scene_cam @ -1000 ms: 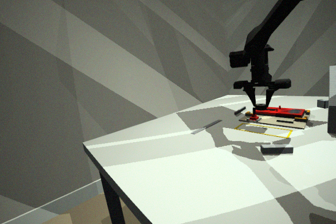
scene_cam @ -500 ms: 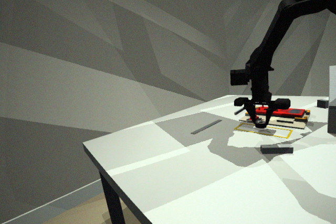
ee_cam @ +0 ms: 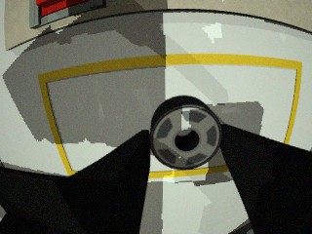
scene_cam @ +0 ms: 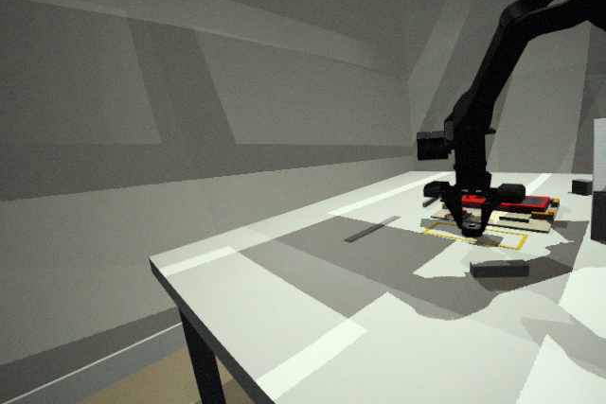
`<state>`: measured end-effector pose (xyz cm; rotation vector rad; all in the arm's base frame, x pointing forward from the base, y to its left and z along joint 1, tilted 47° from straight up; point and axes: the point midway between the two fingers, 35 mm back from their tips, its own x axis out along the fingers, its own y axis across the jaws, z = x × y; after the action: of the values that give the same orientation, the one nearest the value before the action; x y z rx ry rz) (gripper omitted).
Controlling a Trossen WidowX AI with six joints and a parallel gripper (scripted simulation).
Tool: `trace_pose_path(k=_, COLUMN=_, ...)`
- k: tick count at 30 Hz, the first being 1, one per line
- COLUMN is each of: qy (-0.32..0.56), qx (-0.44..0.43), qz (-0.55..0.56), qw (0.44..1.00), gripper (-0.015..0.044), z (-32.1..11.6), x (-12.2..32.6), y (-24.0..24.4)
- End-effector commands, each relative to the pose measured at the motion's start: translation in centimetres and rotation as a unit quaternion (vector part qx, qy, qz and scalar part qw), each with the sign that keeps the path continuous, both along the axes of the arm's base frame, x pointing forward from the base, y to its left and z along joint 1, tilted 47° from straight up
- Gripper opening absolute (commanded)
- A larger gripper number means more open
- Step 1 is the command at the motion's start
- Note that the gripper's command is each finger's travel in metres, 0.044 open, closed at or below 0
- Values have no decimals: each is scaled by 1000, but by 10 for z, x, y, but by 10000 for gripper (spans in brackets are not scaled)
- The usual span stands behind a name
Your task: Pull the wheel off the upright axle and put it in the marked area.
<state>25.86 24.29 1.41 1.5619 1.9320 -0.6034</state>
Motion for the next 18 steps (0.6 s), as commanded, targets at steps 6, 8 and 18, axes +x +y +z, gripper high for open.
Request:
trace_pose_path(k=6, qy=0, qx=-3, qz=-1, qw=1000, gripper=300, z=21, x=6, y=-22)
trace_pose_path(k=8, qy=0, qx=-3, qz=-2, qw=1000, gripper=300, z=32, x=8, y=-34)
trace_pose_path(k=18, qy=1, qx=-9, qz=-6, qw=1000, gripper=405, z=36, x=-5, y=-64)
